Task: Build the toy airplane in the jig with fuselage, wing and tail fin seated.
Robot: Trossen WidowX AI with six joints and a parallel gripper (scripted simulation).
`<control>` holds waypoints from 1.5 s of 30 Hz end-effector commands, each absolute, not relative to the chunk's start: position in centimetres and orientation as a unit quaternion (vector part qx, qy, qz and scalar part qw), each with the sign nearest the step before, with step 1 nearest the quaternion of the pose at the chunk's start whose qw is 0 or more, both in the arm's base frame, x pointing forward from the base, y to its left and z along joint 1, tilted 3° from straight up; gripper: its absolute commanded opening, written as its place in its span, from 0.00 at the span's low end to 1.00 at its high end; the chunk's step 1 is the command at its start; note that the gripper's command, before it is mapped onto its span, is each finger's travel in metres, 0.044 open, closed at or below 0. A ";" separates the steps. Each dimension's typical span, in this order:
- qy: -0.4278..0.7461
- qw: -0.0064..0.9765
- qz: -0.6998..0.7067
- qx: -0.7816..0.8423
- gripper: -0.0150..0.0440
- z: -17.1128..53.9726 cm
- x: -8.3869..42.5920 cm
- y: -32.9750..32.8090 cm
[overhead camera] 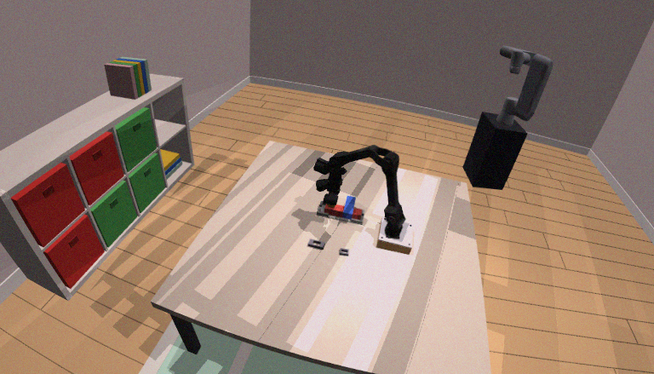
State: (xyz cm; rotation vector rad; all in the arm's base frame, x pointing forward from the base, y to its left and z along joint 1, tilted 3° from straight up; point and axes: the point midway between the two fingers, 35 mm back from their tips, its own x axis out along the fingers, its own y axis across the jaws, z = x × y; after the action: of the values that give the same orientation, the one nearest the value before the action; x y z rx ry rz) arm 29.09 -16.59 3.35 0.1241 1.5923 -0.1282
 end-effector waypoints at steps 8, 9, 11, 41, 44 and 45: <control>0.713 0.696 -0.058 0.055 0.69 3.4 29.1 -16.6; 0.713 0.696 -0.058 0.055 0.69 3.4 29.1 -16.6; 0.713 0.696 -0.058 0.055 0.69 3.4 29.1 -16.6; 0.714 0.696 -0.057 0.053 0.69 12.4 29.6 -16.6; 0.714 0.696 -0.057 0.053 0.69 12.4 29.6 -16.6; 0.714 0.696 -0.057 0.053 0.69 12.4 29.7 -16.6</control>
State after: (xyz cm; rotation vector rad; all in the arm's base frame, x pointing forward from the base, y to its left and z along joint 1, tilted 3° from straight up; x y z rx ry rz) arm 29.67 -16.60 12.40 0.1168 1.5906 -0.1225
